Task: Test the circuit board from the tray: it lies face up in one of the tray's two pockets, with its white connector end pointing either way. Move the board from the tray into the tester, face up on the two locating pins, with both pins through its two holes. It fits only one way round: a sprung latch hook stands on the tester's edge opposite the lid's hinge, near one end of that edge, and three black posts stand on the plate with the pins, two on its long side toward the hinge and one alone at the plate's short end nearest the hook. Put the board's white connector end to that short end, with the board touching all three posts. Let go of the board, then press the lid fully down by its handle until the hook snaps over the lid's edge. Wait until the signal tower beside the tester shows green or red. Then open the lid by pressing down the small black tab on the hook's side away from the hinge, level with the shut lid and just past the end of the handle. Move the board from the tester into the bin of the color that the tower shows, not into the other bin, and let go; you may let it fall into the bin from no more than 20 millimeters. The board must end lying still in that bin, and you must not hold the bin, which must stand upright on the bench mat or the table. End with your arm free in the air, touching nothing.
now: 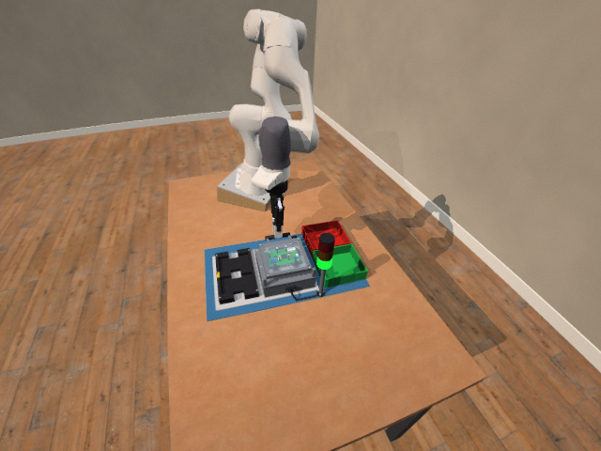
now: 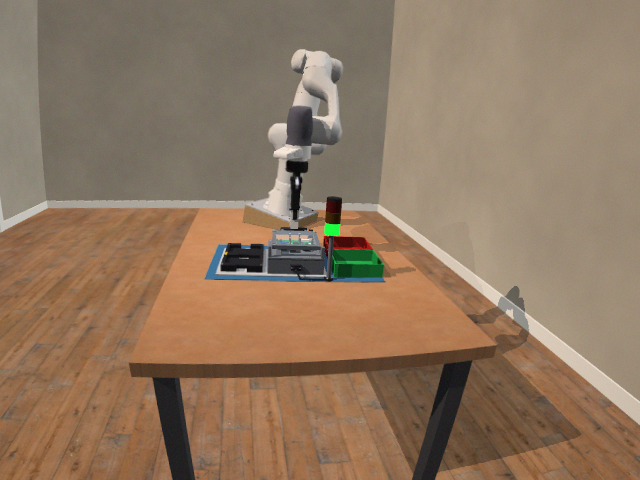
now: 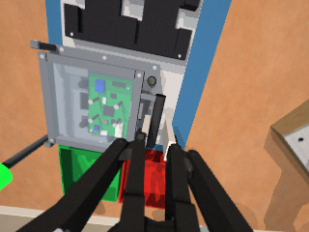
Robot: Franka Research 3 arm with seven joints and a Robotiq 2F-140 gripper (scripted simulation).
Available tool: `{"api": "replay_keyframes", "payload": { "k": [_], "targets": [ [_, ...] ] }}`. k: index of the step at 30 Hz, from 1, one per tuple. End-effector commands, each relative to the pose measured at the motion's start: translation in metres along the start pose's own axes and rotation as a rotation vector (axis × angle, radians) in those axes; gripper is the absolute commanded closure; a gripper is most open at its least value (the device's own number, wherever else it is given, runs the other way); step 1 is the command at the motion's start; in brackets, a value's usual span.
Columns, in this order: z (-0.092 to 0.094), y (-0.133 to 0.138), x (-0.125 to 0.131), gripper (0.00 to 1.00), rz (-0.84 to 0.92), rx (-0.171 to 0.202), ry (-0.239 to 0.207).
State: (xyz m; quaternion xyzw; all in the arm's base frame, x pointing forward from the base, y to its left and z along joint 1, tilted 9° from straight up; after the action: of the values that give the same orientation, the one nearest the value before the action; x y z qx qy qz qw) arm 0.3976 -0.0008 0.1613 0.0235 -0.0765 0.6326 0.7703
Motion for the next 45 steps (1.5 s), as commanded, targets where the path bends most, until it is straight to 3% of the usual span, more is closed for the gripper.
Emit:
{"api": "replay_keyframes", "payload": {
  "k": [1, 11, 31, 32, 45],
  "targets": [
    [-0.004, -0.001, 0.0, 0.84, 0.002, -0.006, -0.002],
    [-0.02, -0.001, 0.0, 0.84, 0.002, -0.006, -0.002],
    [-0.021, -0.001, 0.0, 0.84, 0.002, -0.006, -0.002],
    [-0.021, -0.001, 0.0, 1.0, 0.002, -0.006, -0.002],
    [-0.021, -0.001, 0.0, 1.0, 0.002, -0.006, -0.002]
  ]
}}
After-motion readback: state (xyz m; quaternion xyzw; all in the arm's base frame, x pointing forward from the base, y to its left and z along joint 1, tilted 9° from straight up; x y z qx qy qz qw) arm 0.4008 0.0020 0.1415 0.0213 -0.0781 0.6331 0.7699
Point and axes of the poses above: the point where the finger pads meet when closed, its own z axis back along the fingers, its own y axis across the jaws, x = y × z, the point moved 5 cm from there along z, back along the fingers, and after that the axes turned 10 degrees about -z, right-handed, at the moved point
